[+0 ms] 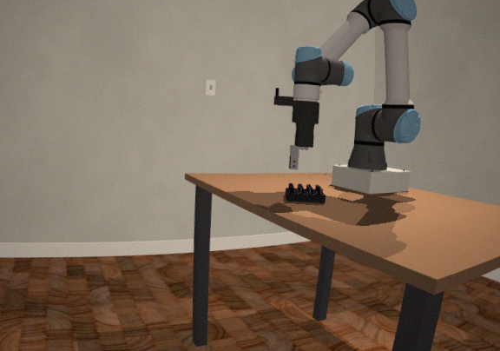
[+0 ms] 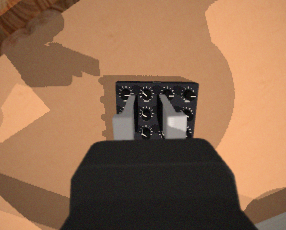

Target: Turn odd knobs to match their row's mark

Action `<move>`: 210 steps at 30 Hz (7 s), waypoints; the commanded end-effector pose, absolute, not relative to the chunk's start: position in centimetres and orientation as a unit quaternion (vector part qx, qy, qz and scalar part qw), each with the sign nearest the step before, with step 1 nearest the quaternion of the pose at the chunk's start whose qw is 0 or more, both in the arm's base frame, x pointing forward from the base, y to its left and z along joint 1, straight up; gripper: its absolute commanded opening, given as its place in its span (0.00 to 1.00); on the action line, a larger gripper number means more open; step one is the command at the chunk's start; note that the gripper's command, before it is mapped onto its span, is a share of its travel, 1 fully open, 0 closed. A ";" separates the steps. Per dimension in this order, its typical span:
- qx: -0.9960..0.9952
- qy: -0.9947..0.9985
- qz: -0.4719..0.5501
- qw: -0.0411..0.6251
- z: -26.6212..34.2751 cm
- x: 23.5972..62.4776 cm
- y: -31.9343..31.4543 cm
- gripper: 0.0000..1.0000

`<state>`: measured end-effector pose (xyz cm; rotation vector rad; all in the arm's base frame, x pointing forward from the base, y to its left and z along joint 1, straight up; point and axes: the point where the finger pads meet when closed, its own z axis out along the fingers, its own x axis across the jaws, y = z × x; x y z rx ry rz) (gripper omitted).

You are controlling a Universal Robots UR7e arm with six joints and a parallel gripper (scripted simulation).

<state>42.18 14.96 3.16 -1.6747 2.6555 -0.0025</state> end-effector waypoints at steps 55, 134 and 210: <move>-0.534 0.846 -0.001 0.002 -1.2 42.2 14.9 0.46; -0.534 0.846 -0.001 0.002 -2.6 42.2 14.9 0.46; -0.522 0.853 -0.001 0.002 -2.6 42.2 14.9 0.30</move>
